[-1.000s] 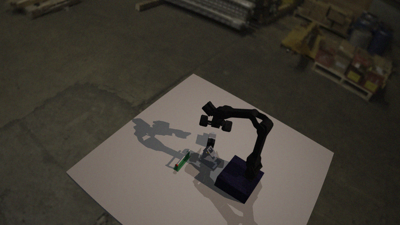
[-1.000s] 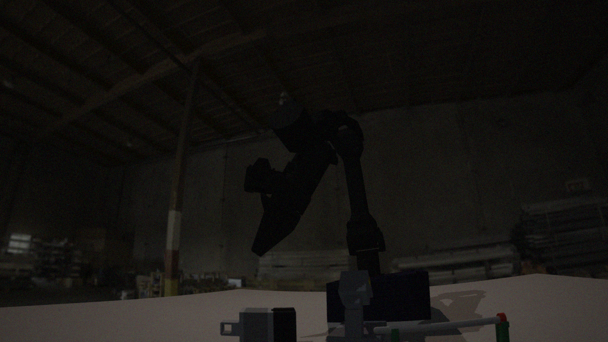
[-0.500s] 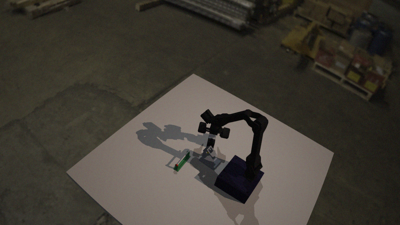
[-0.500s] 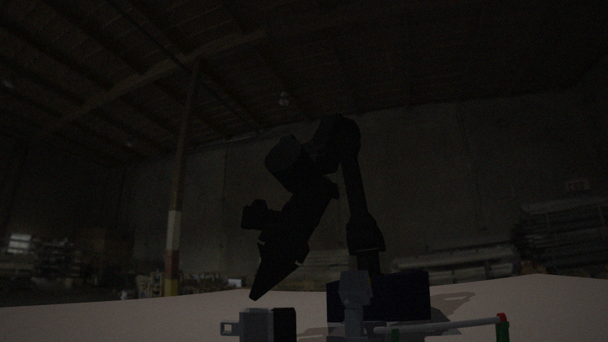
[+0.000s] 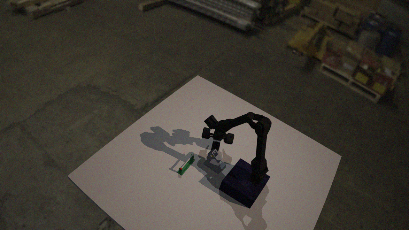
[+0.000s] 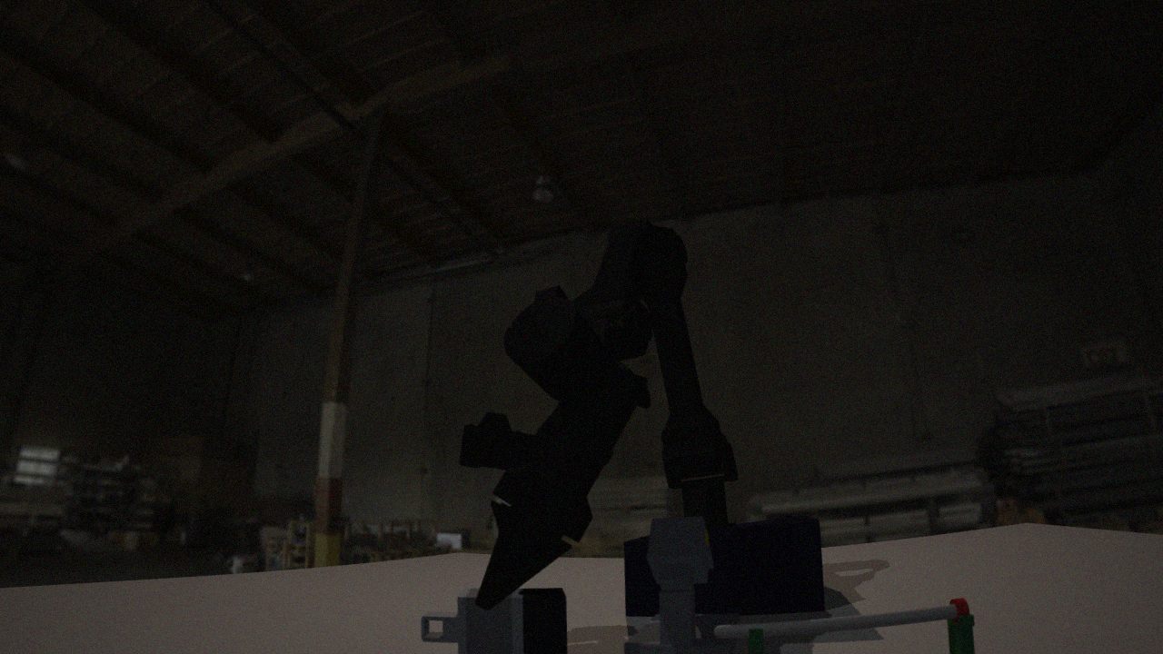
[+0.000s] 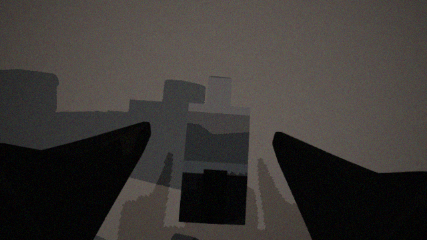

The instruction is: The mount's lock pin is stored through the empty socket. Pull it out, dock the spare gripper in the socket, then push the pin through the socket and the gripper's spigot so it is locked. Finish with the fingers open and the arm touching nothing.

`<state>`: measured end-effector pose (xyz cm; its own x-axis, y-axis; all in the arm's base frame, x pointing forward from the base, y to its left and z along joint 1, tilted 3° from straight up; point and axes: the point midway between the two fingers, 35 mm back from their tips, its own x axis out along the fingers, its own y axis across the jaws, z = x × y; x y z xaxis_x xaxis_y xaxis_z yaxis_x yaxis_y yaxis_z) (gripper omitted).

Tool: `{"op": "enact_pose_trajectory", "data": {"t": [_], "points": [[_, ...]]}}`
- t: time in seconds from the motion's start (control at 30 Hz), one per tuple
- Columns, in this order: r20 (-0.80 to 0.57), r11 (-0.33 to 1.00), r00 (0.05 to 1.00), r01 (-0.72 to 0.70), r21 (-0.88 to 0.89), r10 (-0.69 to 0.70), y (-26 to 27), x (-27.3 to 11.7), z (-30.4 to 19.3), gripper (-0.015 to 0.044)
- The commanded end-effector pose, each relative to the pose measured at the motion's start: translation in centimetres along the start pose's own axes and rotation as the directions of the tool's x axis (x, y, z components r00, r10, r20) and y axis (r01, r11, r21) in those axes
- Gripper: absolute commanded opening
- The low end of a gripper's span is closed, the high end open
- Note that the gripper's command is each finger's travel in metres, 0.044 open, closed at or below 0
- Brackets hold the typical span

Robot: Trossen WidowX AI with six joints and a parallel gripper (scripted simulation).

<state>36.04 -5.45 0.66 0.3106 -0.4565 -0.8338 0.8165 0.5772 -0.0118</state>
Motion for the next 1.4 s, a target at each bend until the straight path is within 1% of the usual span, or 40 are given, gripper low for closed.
{"op": "enact_pose_trajectory", "data": {"t": [0.0, 0.6, 0.83, 1.17, 1.37], "points": [[-0.005, 1.000, 1.000, 0.005, -0.007, -0.005, -0.1, 0.9, -0.6, 0.0440], [-0.005, 1.000, 1.000, 0.005, -0.007, -0.005, -0.4, 3.2, -2.2, 0.0440], [-0.005, 1.000, 1.000, 0.005, -0.007, -0.005, -0.4, 3.3, -2.3, 0.0440], [-0.005, 1.000, 1.000, 0.005, -0.007, -0.005, -0.4, 3.3, -2.3, 0.0177], [-0.005, 1.000, 1.000, 0.005, -0.007, -0.005, -0.4, 3.3, -2.2, 0.0138]]}}
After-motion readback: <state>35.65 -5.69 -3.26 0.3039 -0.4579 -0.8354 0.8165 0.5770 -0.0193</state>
